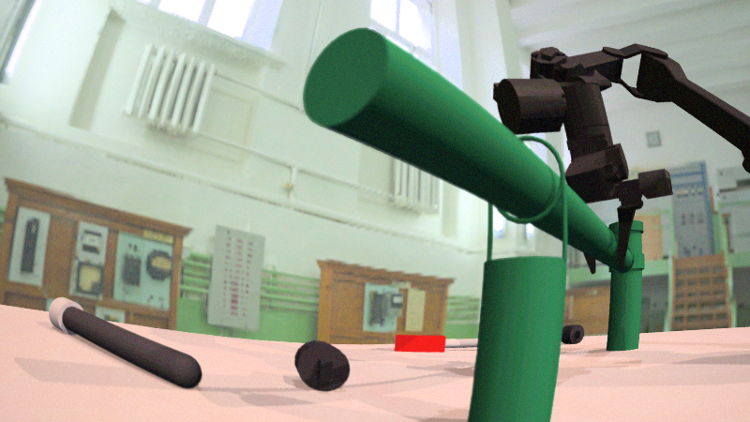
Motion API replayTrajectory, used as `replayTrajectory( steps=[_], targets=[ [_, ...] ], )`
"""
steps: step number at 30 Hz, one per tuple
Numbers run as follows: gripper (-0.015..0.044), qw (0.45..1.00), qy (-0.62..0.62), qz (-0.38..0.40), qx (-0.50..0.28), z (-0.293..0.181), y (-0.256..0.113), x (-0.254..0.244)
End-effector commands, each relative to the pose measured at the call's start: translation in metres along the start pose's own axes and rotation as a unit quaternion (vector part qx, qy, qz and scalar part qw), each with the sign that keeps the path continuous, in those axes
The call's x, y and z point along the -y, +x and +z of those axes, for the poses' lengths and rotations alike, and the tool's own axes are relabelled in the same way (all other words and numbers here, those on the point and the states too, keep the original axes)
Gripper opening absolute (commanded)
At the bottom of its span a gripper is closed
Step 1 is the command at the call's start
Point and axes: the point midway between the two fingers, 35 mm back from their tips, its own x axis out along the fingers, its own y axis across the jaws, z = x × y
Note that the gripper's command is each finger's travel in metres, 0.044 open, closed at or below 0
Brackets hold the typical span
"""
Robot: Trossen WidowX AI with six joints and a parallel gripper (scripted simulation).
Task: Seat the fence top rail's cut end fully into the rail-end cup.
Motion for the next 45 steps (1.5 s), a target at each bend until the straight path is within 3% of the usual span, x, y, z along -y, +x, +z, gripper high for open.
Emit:
replayTrajectory(
  steps=[1,45],
  targets=[
    [0.0,1.0,-0.002,-0.003,-0.006,-0.004,-0.001,0.001],
    [0.0,1.0,0.0,0.0,0.0,-0.013,-0.008,0.008]
  ],
)
